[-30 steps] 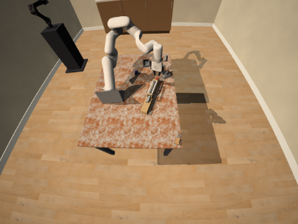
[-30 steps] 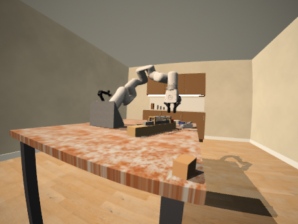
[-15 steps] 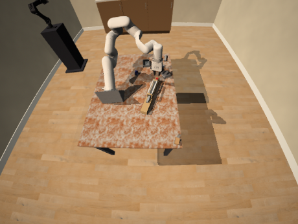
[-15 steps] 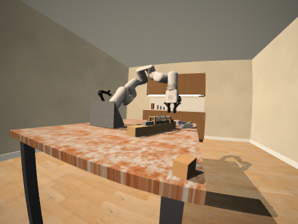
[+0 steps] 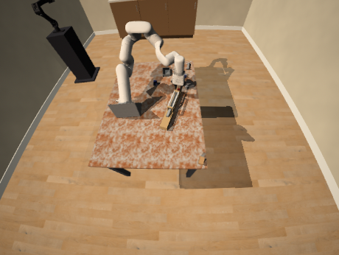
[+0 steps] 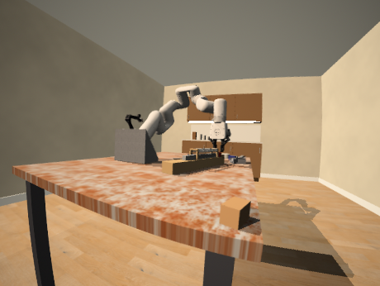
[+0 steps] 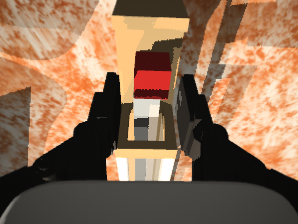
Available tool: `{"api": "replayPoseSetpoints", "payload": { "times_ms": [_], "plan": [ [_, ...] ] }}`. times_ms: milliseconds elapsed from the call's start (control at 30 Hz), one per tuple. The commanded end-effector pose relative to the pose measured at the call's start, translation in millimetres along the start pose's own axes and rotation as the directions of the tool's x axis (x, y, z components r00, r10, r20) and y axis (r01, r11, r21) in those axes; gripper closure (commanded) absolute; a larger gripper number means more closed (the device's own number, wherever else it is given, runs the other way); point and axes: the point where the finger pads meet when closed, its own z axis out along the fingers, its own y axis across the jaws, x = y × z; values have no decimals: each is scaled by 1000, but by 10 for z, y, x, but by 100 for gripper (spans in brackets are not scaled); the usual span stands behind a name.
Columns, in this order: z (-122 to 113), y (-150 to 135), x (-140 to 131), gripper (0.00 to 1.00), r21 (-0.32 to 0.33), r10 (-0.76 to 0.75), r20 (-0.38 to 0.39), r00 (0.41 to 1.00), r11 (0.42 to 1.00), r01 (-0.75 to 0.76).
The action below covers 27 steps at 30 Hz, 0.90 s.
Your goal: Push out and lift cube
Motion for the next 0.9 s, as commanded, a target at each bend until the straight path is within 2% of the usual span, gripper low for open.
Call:
{"api": "replayPoseSetpoints", "payload": {
  "times_ms": [0,467,867],
  "plan": [
    [7,28,0,57,-9,0,-2,1000,1000,0],
    [233,30,1,57,-9,0,-1,1000,1000,0],
    [241,30,1,57,-9,0,-1,1000,1000,0]
  ]
}}
